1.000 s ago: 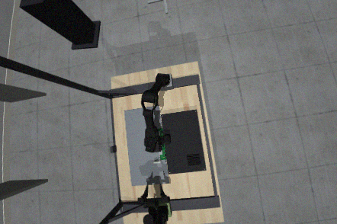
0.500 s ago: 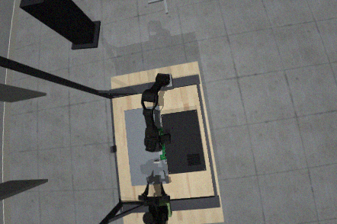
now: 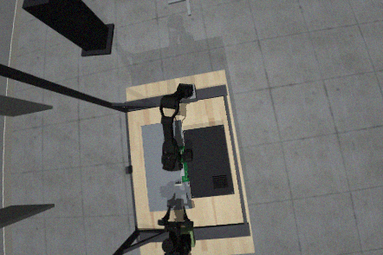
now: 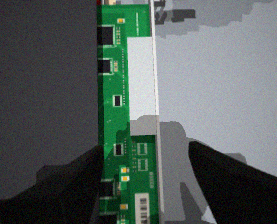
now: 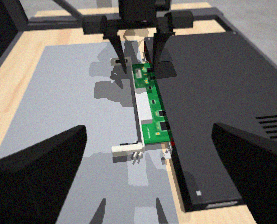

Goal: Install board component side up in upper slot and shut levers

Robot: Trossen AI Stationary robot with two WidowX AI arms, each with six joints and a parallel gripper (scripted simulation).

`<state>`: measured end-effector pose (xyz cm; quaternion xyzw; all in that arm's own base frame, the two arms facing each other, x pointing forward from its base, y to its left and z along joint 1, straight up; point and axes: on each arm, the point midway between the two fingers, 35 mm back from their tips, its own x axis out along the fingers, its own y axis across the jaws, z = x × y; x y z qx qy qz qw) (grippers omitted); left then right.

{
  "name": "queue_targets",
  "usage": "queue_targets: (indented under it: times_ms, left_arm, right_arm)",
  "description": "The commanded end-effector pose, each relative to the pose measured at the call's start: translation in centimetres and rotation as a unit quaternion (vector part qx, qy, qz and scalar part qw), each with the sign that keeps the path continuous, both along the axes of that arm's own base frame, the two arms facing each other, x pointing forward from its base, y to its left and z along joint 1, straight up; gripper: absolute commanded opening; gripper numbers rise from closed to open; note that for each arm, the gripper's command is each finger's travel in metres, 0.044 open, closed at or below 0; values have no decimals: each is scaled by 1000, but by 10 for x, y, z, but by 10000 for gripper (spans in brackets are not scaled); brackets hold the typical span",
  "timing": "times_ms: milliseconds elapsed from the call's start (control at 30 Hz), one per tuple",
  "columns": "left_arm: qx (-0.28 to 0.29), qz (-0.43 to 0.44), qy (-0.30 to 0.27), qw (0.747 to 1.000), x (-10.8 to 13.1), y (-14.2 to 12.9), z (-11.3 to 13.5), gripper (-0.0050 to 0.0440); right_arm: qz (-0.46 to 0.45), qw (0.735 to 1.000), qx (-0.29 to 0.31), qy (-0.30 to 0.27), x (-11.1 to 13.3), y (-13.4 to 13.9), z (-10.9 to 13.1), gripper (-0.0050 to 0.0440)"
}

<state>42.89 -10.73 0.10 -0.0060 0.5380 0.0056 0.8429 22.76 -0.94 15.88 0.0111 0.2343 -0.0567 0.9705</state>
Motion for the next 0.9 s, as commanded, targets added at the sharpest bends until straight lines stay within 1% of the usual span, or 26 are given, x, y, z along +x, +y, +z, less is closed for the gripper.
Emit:
queue_targets:
  times_ms: [0, 33, 100, 133, 167, 233, 300, 333, 467, 600, 667, 767, 867]
  left_arm:
    - [-14, 0, -14, 1000, -3, -6, 26, 228]
    - [-22, 1, -14, 1000, -2, -9, 29, 204]
    - [-22, 1, -14, 1000, -2, -9, 29, 204]
    - [-31, 5, 2, 1000, -6, -11, 21, 180]
    - [-41, 8, 10, 999, -9, -14, 20, 156]
    - [-69, 16, 29, 997, -13, -22, 20, 150]
    - [-99, 29, 64, 993, -24, -31, 13, 150]
    - [-114, 36, 82, 989, -30, -36, 11, 150]
    - [-161, 71, 144, 974, -51, -49, 8, 150]
    - [-187, 116, 196, 956, -69, -58, 8, 150]
    - [-187, 116, 196, 956, -69, -58, 8, 150]
    - [-198, 166, 229, 938, -80, -62, 7, 150]
    - [-201, 220, 250, 921, -87, -64, 7, 150]
  right_arm:
    - [-5, 1000, 9, -17, 4, 1, 13, 328]
    - [-7, 1000, 14, -13, 5, 1, 13, 304]
    - [-7, 1000, 14, -13, 5, 1, 13, 304]
    - [-12, 1000, 24, -7, 6, 1, 13, 280]
    - [-17, 999, 34, 1, 8, 1, 12, 256]
    - [-29, 997, 63, 21, 12, 3, 11, 208]
    - [-51, 992, 100, 48, 18, 5, 9, 160]
    - [-62, 989, 119, 62, 22, 6, 8, 150]
    - [-111, 971, 182, 111, 35, 8, 2, 150]
    - [-158, 948, 232, 152, 47, 11, -6, 150]
    - [-158, 948, 232, 152, 47, 11, -6, 150]
    - [-202, 923, 270, 185, 57, 13, -14, 150]
    - [-248, 895, 303, 215, 67, 15, -23, 150]
